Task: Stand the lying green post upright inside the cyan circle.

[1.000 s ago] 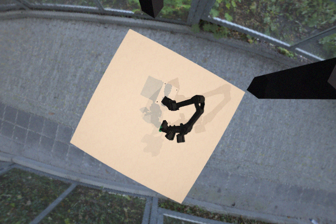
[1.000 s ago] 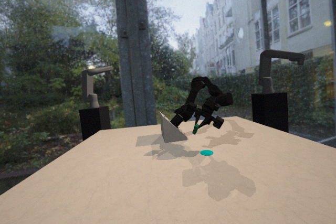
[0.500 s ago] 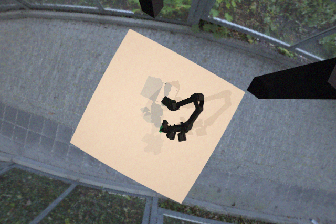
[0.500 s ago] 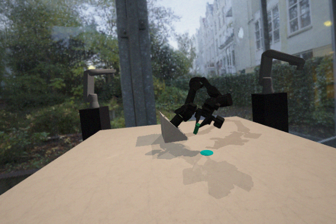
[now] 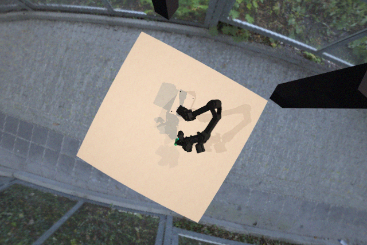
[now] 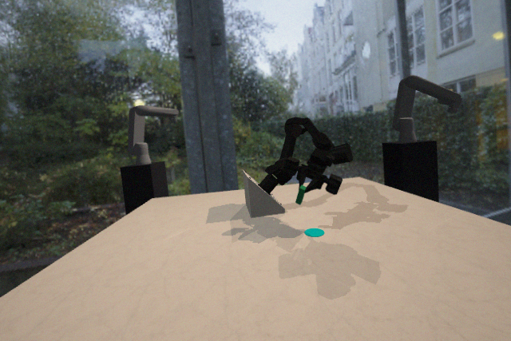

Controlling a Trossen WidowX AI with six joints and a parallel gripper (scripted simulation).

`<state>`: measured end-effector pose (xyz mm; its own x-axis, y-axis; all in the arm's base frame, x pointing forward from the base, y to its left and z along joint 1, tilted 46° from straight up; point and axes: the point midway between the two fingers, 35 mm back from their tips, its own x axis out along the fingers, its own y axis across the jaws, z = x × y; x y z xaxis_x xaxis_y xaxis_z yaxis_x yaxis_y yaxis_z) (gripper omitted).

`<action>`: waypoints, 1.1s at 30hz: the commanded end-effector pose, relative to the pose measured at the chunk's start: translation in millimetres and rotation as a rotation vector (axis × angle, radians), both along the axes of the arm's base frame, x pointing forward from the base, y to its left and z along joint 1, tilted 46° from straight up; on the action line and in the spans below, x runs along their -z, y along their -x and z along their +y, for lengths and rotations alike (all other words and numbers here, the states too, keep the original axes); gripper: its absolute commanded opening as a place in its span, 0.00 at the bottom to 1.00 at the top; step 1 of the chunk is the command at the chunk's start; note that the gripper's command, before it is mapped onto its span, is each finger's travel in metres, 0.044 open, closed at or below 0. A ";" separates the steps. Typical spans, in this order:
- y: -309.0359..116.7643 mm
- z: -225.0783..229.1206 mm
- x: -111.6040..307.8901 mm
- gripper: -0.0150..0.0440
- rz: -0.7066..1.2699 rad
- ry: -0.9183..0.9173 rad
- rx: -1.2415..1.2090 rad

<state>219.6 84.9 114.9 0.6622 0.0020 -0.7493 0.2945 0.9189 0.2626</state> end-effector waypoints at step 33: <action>2.0 0.1 -14.4 0.29 -0.230 -0.112 0.117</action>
<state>218.0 86.3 127.3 0.8011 -0.0055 -0.5986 0.3145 0.8547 0.4131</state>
